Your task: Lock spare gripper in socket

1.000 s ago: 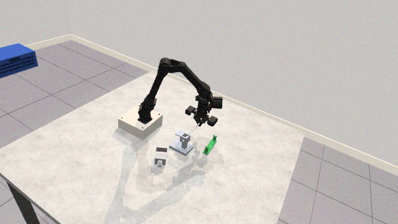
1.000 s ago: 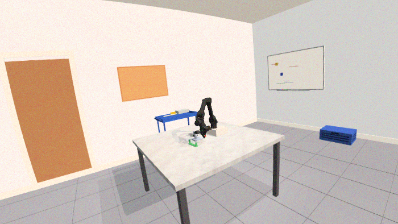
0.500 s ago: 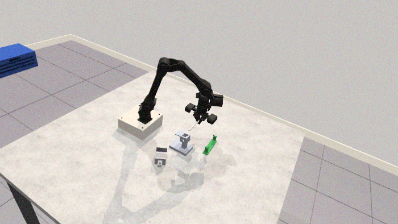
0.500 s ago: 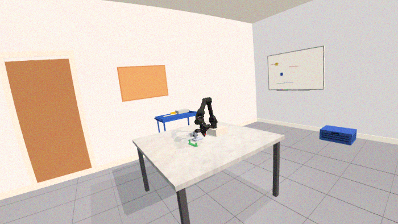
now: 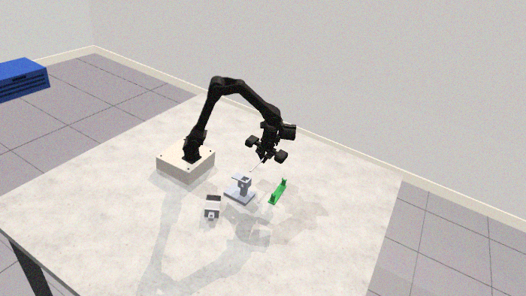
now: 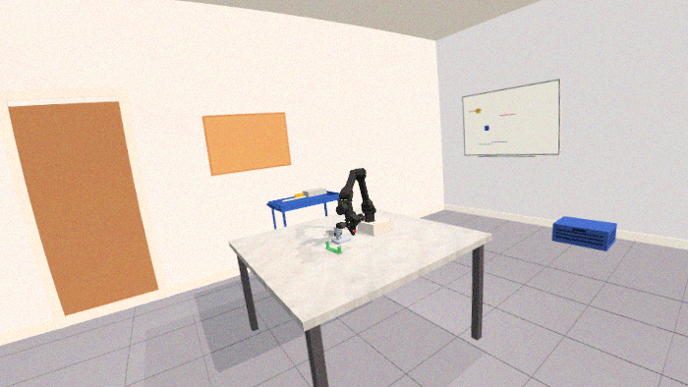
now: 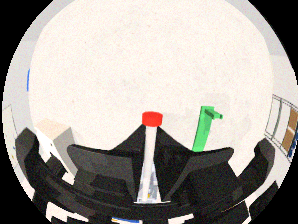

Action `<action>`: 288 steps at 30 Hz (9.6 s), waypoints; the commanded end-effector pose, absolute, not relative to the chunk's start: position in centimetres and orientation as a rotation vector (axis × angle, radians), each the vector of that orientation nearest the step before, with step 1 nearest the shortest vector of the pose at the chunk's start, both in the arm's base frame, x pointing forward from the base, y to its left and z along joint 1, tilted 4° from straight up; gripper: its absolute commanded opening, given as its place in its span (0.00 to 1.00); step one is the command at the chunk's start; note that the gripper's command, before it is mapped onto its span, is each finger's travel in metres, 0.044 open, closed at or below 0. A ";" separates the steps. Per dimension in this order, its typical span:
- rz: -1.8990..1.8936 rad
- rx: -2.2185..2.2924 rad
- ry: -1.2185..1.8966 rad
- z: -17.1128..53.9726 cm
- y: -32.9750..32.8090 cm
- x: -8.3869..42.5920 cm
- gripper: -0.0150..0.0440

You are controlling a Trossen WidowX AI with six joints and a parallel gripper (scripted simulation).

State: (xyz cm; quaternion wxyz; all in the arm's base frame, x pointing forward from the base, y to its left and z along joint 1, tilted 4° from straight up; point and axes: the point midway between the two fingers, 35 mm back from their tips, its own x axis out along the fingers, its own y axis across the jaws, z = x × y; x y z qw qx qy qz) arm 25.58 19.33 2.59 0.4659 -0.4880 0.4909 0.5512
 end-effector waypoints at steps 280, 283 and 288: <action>1.376 -1.275 1.182 -0.9 17.2 36.1 0.25; 1.376 -1.277 1.182 -0.6 16.3 36.5 0.25; 1.376 -1.279 1.182 -0.2 14.9 37.1 0.25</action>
